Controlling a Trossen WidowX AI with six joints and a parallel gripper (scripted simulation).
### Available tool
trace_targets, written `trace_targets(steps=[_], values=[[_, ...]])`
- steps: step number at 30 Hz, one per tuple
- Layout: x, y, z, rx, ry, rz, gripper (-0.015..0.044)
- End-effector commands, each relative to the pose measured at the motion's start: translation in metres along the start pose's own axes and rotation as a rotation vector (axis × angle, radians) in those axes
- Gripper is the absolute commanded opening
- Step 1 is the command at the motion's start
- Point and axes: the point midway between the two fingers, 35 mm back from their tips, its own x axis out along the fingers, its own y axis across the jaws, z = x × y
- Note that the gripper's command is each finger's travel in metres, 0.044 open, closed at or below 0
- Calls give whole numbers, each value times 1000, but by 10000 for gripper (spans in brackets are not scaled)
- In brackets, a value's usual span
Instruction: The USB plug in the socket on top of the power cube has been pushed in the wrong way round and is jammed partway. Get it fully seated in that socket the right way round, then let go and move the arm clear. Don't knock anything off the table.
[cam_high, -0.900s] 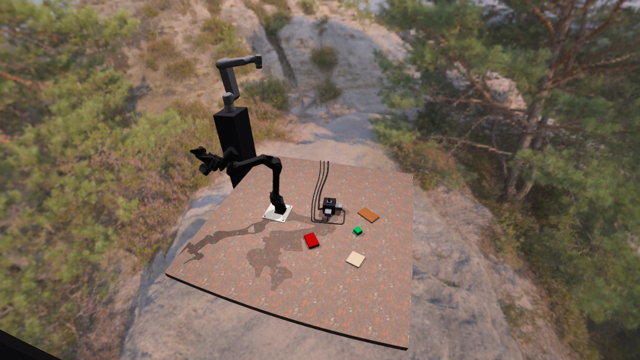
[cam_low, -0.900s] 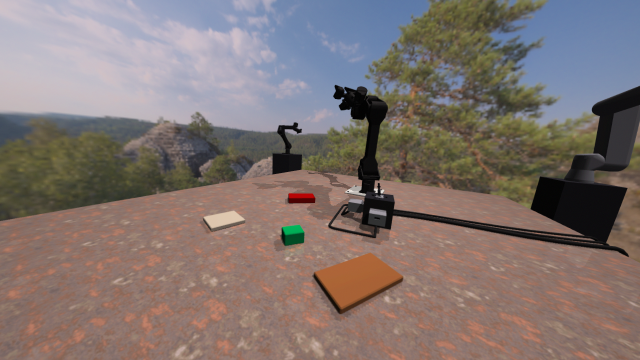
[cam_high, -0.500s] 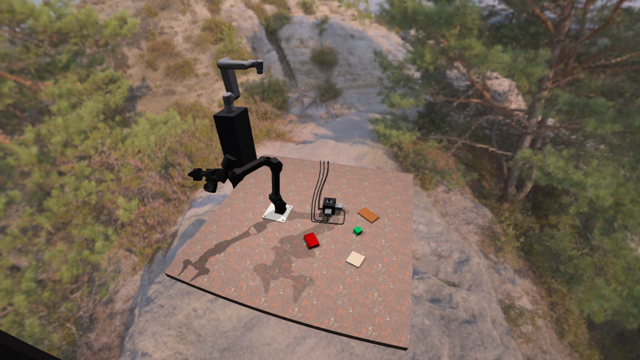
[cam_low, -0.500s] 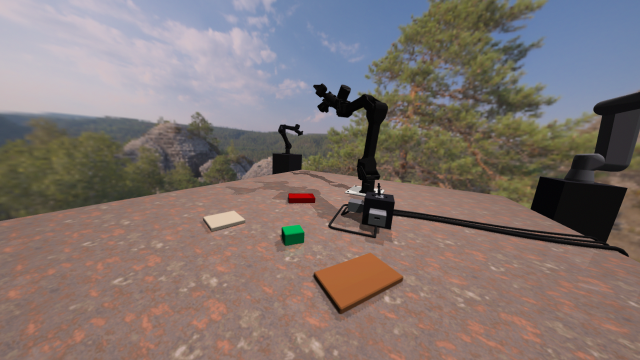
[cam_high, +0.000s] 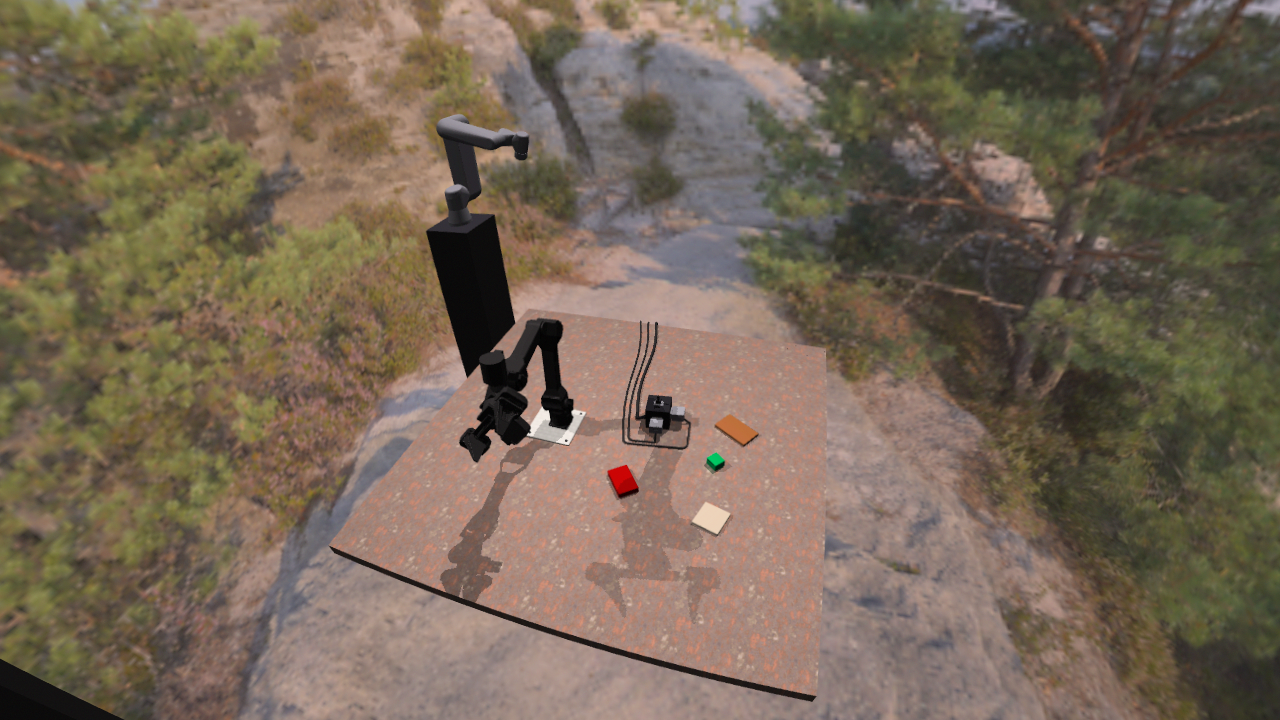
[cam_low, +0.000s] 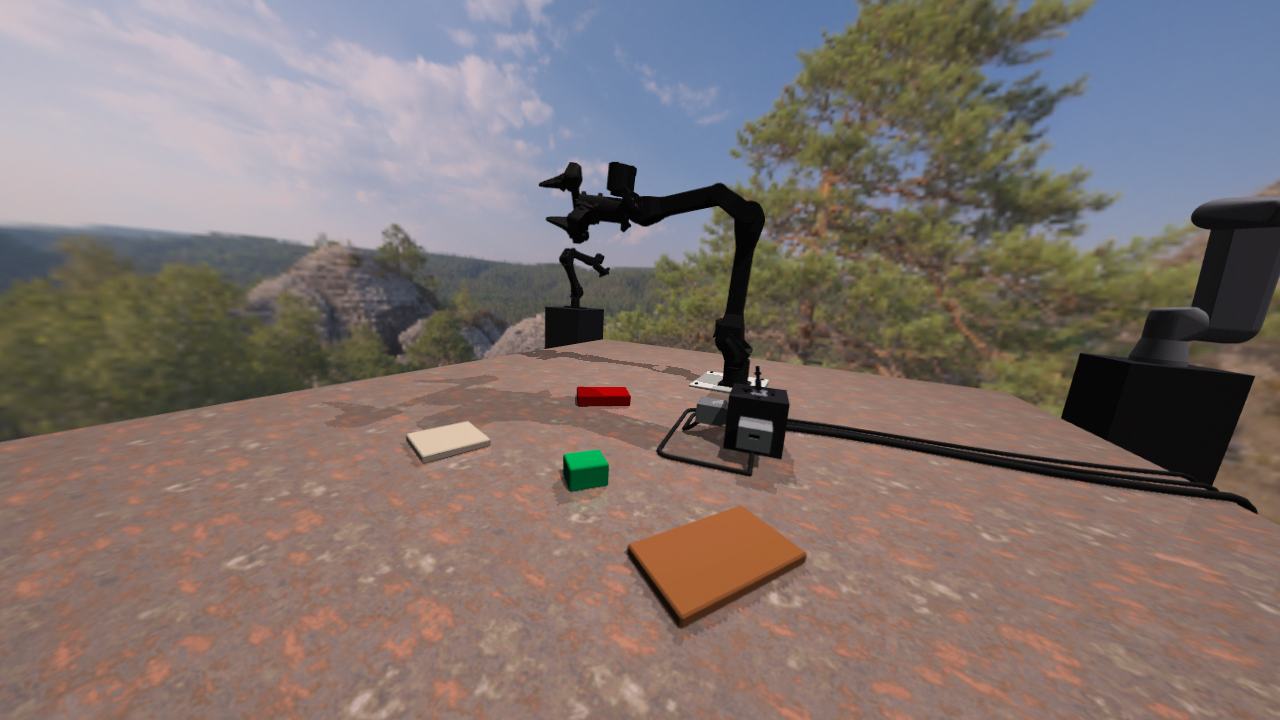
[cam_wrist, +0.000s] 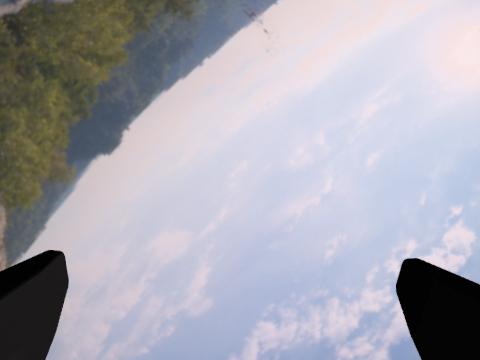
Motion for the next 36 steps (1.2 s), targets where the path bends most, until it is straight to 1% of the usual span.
trace_targets(steps=[1, 5, 9, 14, 17, 20, 23, 26, 32, 34, 36], values=[[14, -28, 69, 139, -183, 11, 440], [11, -61, 154, 261, -412, 57, 440], [-13, -95, 233, 331, -623, 134, 440], [-68, -131, 317, 352, -862, 251, 440], [-113, -149, 363, 333, -1011, 339, 440], [-167, -161, 400, 274, -1152, 437, 440], [-226, -168, 428, 180, -1274, 538, 440], [-281, -169, 442, 66, -1362, 627, 440], [-389, -159, 443, -224, -1457, 776, 440], [-417, -153, 437, -314, -1463, 806, 440], [-430, -151, 433, -355, -1462, 818, 440]])
